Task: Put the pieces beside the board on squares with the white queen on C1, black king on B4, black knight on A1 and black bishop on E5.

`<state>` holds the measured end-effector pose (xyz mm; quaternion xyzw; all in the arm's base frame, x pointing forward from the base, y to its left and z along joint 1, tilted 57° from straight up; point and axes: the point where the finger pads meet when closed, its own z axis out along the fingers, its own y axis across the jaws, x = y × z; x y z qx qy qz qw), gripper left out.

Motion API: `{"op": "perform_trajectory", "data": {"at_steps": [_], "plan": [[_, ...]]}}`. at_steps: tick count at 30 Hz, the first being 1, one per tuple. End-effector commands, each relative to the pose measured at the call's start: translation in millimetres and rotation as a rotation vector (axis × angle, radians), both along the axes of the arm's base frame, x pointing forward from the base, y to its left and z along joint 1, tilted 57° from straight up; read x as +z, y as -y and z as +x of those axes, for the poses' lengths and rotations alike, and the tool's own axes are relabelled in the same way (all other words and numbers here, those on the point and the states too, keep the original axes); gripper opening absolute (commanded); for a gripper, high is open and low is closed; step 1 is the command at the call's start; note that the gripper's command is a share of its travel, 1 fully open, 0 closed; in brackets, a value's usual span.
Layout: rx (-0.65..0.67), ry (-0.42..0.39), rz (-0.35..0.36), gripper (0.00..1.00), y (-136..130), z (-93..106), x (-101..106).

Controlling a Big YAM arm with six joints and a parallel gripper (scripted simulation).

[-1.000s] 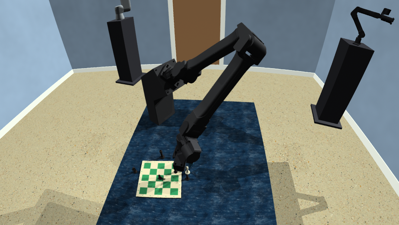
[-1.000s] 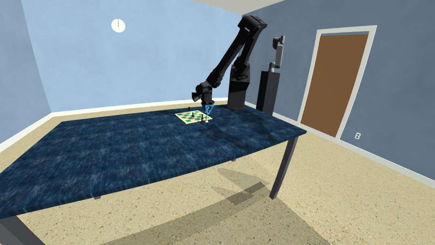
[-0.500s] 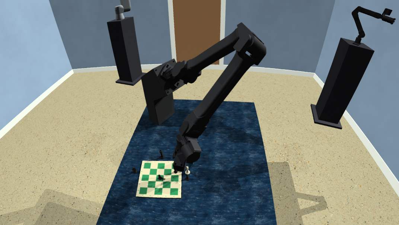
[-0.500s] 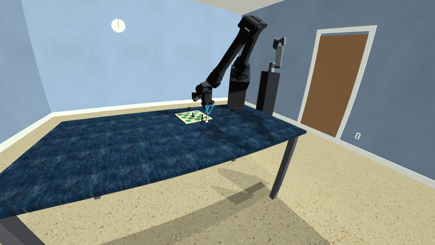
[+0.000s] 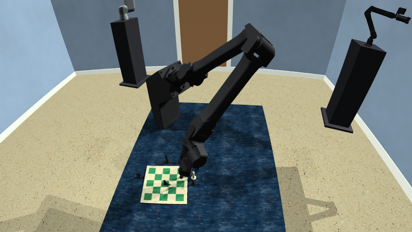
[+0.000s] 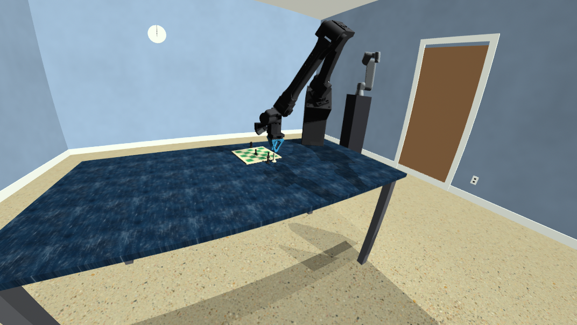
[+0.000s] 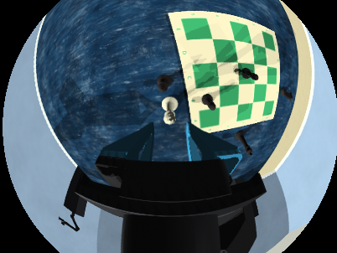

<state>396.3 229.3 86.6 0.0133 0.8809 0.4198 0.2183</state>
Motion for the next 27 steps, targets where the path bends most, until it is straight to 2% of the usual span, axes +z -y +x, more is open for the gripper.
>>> {"op": "perform_trajectory", "data": {"at_steps": [1, 13, 27], "plan": [[-0.007, 0.000, 0.009, 0.40, -2.9, 3.4, 2.5], [-0.003, 0.012, 0.013, 0.40, -4.5, -4.9, 6.6], [-0.010, 0.012, 0.013, 0.40, -1.8, -3.6, 7.0]]}}
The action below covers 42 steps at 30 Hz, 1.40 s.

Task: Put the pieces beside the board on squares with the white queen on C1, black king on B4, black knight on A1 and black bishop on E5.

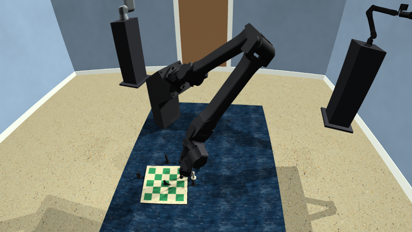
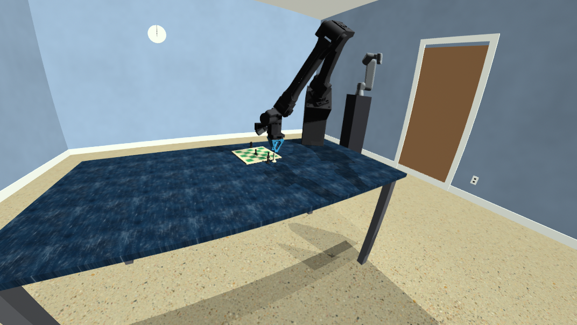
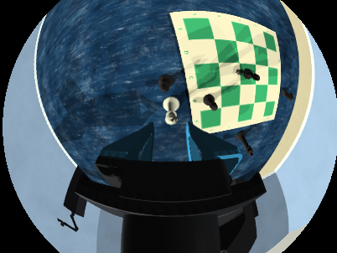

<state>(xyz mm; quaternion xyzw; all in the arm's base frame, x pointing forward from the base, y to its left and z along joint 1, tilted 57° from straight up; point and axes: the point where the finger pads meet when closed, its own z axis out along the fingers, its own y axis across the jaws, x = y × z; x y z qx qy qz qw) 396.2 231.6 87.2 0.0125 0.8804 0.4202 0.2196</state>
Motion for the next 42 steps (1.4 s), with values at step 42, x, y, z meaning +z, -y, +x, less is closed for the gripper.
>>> {"op": "perform_trajectory", "data": {"at_steps": [42], "plan": [[-0.007, 0.013, 0.013, 0.40, -0.6, -5.5, 5.7]]}}
